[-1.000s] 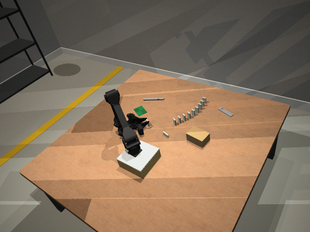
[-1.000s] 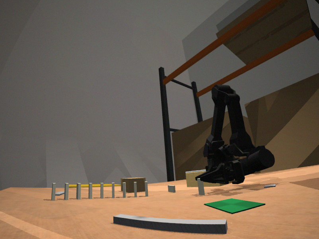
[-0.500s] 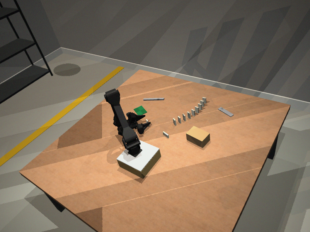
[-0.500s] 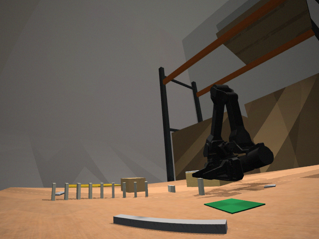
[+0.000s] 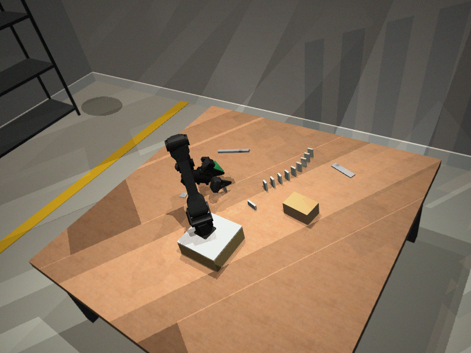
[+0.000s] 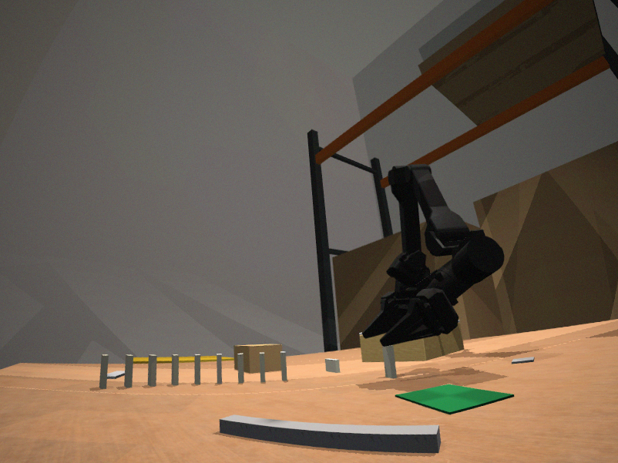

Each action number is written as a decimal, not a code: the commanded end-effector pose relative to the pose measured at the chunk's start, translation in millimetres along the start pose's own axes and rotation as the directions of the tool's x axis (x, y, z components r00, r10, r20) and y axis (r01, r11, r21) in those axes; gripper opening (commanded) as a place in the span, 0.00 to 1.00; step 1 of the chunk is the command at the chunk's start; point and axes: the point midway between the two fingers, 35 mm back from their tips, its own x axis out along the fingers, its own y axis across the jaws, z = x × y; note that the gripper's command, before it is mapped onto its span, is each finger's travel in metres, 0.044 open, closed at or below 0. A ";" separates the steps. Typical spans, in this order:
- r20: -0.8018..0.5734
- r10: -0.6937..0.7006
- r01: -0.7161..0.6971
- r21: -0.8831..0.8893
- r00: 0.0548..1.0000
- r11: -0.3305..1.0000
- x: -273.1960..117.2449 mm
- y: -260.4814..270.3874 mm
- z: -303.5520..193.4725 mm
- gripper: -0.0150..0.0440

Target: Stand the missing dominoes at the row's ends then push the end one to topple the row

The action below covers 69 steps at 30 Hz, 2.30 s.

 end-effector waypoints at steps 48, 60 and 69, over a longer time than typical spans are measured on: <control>-0.871 0.127 -0.098 0.091 0.475 0.991 13.5 -6.8 -13.7 0.96; -0.871 0.127 -0.098 0.091 0.475 0.991 13.5 -6.8 -13.7 0.44; -0.871 0.127 -0.098 0.091 0.475 0.991 13.5 -6.8 -13.7 0.44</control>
